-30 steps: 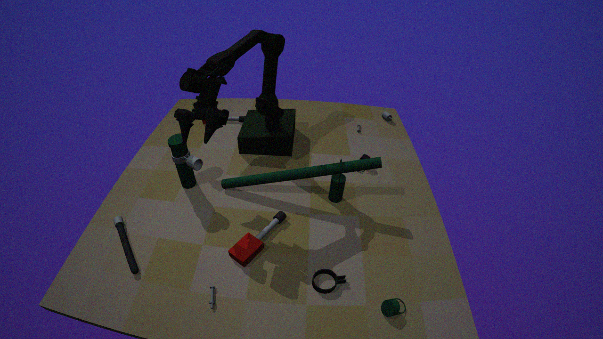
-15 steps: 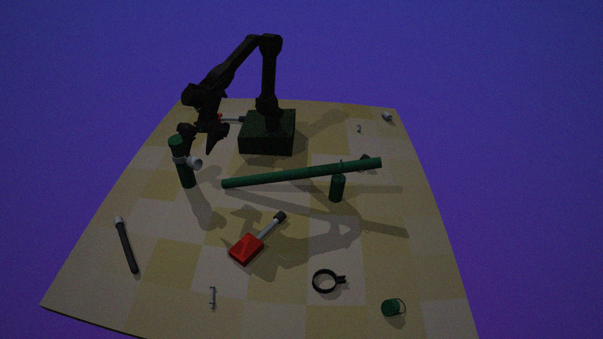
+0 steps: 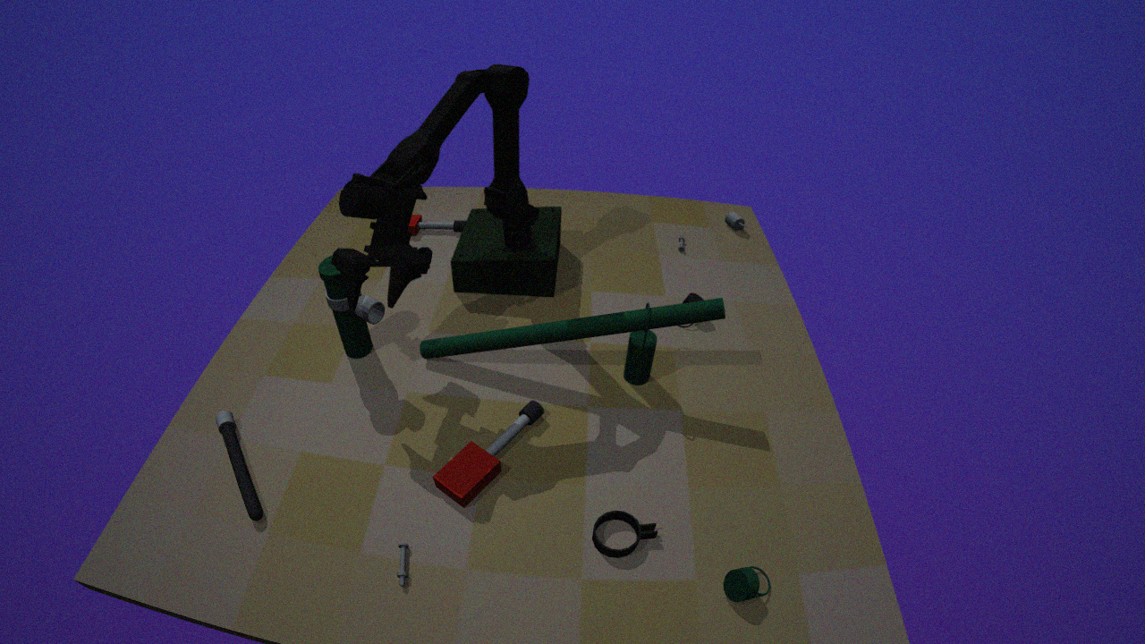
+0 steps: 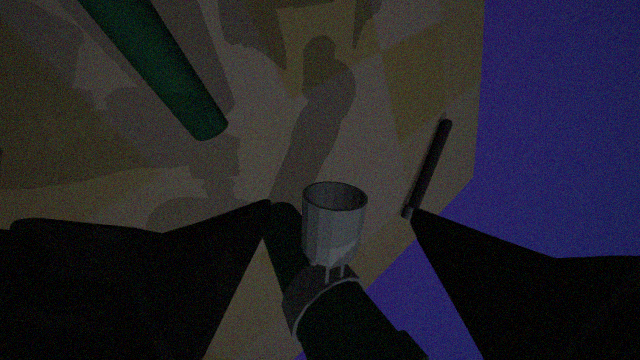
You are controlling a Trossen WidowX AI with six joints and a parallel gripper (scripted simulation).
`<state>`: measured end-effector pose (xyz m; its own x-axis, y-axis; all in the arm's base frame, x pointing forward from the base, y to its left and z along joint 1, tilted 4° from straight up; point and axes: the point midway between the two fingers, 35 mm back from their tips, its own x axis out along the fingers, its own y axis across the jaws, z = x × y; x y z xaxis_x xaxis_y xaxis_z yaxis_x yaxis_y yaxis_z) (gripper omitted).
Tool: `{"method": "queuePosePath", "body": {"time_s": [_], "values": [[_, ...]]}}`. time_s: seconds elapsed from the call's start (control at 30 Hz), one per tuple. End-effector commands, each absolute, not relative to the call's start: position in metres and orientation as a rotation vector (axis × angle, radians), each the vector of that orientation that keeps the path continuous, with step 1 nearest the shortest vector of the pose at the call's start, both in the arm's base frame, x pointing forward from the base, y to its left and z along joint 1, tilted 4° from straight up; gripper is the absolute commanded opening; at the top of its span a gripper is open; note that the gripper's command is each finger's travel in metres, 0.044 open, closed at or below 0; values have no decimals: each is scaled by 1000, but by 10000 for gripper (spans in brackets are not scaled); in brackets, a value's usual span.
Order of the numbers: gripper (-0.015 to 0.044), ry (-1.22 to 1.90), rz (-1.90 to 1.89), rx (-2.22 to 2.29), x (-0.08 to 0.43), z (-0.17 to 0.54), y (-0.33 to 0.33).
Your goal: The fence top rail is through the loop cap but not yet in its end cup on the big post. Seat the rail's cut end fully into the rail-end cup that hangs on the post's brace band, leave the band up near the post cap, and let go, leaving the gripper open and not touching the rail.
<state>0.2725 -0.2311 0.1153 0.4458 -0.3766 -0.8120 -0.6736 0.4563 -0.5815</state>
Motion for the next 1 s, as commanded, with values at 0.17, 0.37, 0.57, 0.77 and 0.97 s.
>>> {"method": "queuePosePath", "body": {"time_s": [0.17,0.37,0.57,0.77,0.97], "values": [[440,1155,256,-1144,278,101,-235],[440,1154,255,-1144,282,93,-238],[440,1154,255,-1144,286,84,-241],[440,1154,255,-1145,289,78,-244],[282,1154,255,-1145,289,78,-244]]}}
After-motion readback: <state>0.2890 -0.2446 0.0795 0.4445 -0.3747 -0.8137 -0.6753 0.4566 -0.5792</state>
